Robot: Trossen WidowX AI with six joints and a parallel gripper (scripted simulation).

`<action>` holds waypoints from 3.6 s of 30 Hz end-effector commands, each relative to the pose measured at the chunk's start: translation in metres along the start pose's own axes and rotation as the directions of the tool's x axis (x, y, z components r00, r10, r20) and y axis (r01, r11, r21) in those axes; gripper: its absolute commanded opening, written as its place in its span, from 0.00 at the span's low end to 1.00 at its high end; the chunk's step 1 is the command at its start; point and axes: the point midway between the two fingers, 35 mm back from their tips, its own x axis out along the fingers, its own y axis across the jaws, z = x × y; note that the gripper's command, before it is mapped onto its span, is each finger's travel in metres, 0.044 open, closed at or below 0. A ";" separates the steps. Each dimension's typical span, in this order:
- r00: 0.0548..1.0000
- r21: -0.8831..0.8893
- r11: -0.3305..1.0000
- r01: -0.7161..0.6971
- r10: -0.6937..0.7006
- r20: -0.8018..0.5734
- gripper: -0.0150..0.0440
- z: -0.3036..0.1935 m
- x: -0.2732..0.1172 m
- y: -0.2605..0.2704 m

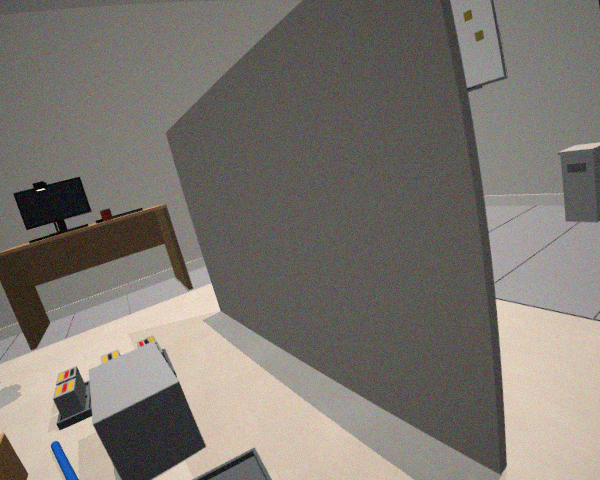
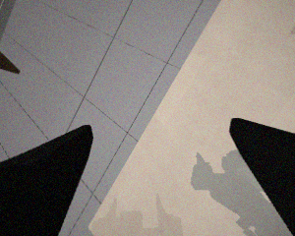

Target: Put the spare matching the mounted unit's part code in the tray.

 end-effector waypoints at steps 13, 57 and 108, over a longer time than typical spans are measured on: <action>0.916 0.087 0.913 0.400 -0.402 0.007 1.00 0.128 0.015 -0.204; 0.725 0.231 0.721 0.653 -0.507 -0.466 1.00 0.101 -0.129 -0.554; 0.735 -0.848 0.482 -0.219 -0.490 -0.469 0.76 0.009 0.066 -0.391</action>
